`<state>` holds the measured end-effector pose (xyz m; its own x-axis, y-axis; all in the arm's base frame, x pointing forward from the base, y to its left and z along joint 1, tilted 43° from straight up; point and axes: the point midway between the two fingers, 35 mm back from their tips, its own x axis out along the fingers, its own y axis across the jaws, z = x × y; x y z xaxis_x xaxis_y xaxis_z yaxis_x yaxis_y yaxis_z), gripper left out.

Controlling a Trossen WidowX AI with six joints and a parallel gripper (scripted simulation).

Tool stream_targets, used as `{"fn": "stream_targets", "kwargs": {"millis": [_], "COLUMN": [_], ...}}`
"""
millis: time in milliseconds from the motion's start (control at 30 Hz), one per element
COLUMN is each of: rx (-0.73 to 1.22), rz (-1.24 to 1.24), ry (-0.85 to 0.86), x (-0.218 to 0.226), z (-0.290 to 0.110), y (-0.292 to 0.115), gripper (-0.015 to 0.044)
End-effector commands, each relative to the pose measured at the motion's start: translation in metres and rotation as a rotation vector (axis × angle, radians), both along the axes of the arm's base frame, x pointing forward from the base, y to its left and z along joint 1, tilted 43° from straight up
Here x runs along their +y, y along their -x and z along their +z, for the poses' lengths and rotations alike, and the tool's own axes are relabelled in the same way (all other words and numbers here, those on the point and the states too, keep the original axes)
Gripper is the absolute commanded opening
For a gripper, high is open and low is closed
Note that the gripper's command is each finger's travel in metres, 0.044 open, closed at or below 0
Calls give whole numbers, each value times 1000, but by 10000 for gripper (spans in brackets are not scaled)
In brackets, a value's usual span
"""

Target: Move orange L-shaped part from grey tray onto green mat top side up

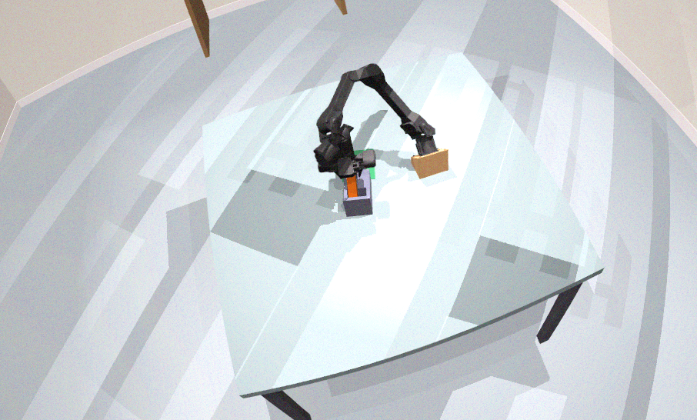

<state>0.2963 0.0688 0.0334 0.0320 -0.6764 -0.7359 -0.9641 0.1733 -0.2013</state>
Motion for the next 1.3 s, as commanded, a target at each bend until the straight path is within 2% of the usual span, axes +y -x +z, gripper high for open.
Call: {"fn": "stream_targets", "kwargs": {"millis": [0,733,900,1233,1267], "rx": [2,2,-2,-2,-2], "rz": [4,4,-1,-1,-1], "ry": [3,5,1,1,1], "x": [-5,-28,-25,-25,-25], "z": [-4,-28,-26,-26,-26], "y": [0,-1,-1,-1,-1], "gripper": [280,280,149,82,56]}}
